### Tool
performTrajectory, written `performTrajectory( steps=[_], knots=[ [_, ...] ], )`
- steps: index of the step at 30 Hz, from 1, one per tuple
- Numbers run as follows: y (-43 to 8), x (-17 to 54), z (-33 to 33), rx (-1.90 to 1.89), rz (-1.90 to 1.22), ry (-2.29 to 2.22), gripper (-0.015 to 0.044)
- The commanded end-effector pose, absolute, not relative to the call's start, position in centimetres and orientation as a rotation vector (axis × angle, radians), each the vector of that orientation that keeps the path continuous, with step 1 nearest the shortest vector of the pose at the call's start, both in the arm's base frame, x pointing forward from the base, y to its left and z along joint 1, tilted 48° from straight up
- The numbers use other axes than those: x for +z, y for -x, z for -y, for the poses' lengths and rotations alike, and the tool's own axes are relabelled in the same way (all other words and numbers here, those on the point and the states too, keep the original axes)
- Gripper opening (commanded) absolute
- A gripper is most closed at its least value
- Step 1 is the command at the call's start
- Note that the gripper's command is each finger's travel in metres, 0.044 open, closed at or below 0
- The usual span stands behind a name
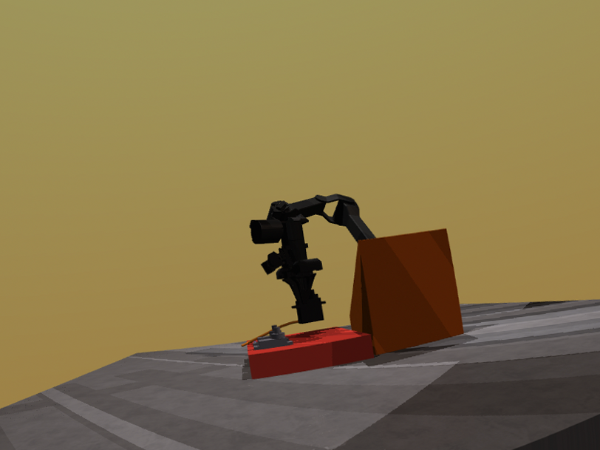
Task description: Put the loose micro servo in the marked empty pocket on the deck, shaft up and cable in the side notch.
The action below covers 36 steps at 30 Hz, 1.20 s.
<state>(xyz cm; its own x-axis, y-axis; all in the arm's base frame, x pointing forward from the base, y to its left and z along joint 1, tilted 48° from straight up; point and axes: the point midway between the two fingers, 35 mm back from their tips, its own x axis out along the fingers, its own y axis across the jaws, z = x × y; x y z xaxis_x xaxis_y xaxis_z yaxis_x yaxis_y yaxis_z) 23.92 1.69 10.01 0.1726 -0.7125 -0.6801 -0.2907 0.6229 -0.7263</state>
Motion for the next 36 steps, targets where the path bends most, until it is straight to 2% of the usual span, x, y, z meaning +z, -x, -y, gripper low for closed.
performTrajectory(
  steps=[1,11,36],
  knots=[
    [-23.9,10.1,-1.7,-0.456,-1.369,0.810,0.0000],
    [-24.6,10.1,-1.9,-0.490,-1.351,0.767,0.0000],
    [-33.8,10.6,-3.8,-0.491,-1.347,0.765,0.0000]
  ],
)
